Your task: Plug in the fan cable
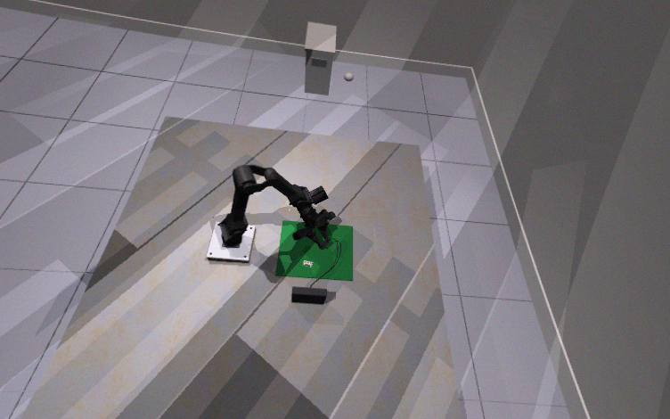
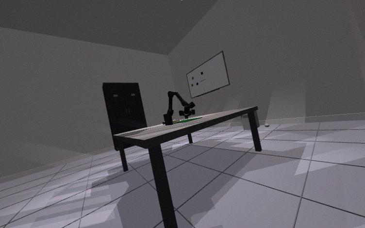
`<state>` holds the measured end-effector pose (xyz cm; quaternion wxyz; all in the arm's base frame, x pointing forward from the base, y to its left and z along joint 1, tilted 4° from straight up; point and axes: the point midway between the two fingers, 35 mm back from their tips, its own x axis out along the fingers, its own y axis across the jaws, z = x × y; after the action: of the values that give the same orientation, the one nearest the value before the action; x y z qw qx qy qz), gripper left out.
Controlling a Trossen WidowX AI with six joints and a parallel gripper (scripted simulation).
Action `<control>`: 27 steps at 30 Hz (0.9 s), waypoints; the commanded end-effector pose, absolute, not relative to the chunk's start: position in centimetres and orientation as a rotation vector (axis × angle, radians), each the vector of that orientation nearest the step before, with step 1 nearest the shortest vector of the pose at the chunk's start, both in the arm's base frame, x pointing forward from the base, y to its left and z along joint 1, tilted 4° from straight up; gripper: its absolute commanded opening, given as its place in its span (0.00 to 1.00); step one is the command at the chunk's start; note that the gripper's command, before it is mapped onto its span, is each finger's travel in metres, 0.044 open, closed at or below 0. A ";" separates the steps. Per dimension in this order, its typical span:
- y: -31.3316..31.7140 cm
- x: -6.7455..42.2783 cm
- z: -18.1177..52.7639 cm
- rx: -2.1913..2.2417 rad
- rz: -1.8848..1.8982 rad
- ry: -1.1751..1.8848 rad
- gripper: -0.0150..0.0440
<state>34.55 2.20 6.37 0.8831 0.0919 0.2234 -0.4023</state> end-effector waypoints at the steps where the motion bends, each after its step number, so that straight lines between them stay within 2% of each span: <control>1: 2.3 34.1 6.4 0.184 -0.844 0.418 0.25; 27: 3.1 31.2 7.7 0.161 -0.870 0.132 0.25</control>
<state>31.77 3.08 7.63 0.9011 0.0776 0.0815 -0.4188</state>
